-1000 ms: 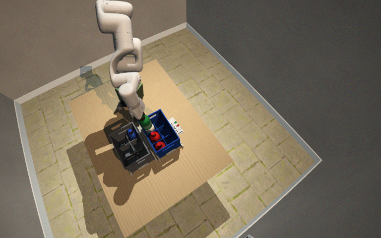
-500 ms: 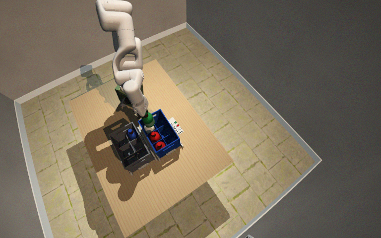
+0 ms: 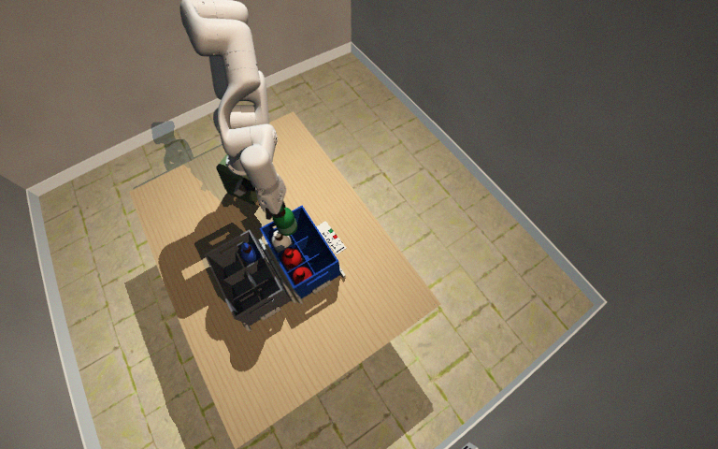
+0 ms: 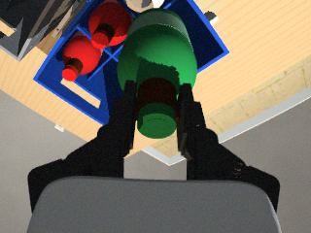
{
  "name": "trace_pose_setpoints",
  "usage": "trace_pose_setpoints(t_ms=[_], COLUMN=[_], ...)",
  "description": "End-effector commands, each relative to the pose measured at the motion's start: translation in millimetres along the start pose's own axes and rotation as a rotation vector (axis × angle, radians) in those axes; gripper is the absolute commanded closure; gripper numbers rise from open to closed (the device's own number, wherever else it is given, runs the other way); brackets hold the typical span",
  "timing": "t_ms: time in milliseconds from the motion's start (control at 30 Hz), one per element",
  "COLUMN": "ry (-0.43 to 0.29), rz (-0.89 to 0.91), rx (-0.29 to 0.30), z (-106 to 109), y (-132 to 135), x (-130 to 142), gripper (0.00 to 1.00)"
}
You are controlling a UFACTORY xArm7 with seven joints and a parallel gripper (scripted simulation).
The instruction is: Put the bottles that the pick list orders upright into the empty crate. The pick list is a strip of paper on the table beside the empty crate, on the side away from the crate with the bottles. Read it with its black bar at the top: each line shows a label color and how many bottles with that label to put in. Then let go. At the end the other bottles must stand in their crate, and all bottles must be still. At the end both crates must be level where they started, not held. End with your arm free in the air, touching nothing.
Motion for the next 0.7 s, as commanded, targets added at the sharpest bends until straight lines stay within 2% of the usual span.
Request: trace_pose_setpoints(t_ms=[0, 667], ry=[-0.003, -0.003], rz=[0.001, 0.001], rx=[-0.002, -0.002], z=[1, 1], y=[6, 43], x=[3, 14], gripper=[1.00, 1.00])
Point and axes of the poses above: the point where the finger pads meet when closed, its own z axis back along the fingers, its own y axis across the jaws, x = y × z, the point moved 1 cm from there along z, back along the fingers, and after that the axes turned 15 degrees about -z, right-handed, at the moved point
